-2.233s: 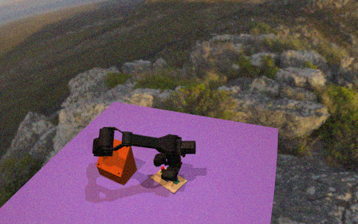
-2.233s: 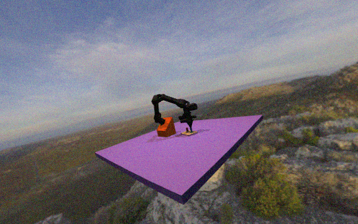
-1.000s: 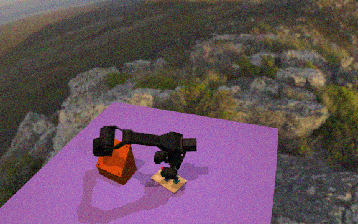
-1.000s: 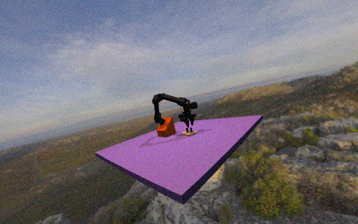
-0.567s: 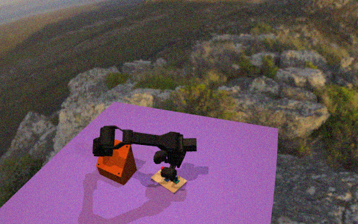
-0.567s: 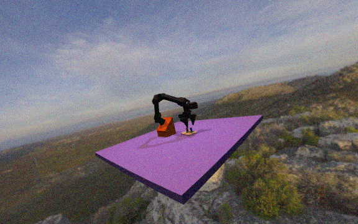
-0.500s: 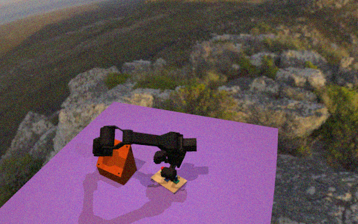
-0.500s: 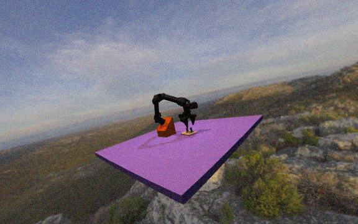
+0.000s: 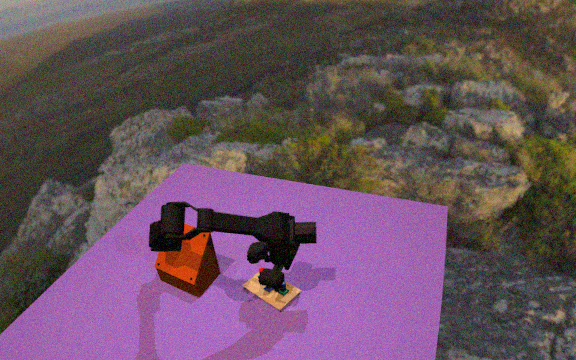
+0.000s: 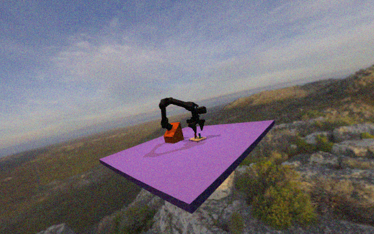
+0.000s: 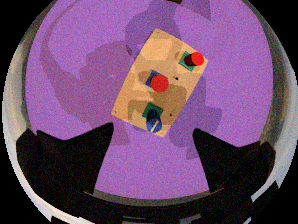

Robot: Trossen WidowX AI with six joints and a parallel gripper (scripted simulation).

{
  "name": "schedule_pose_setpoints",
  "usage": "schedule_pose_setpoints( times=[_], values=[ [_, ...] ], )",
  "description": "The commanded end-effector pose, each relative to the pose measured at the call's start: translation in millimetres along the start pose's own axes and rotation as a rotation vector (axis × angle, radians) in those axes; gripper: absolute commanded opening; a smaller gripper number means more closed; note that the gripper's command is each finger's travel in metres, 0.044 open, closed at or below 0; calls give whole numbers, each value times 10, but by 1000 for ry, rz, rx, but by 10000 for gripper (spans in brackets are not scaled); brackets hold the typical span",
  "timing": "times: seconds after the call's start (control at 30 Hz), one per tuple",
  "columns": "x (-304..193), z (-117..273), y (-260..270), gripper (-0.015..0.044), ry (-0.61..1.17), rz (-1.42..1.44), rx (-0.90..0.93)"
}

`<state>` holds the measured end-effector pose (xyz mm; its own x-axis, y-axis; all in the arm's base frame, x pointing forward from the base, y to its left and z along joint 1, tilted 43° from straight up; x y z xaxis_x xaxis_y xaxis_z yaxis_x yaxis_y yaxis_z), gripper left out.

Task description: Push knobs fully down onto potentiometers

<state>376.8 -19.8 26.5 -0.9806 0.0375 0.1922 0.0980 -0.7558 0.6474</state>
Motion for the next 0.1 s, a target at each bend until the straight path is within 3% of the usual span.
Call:
schedule_pose_setpoints(
  times=[0.0,0.07],
  values=[
    [-1,-4,-2,440,0,2,0],
    [-1,-4,-2,440,0,2,0]
  ],
)
Point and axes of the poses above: the point midway between the two fingers, 35 mm back from their tips, its own z axis back along the fingers, its own y axis across the jaws, x = y × z, the point moved 10 cm from there along z, back along the fingers, and after that the axes turned 11 degrees about z, right-handed, at the moved point
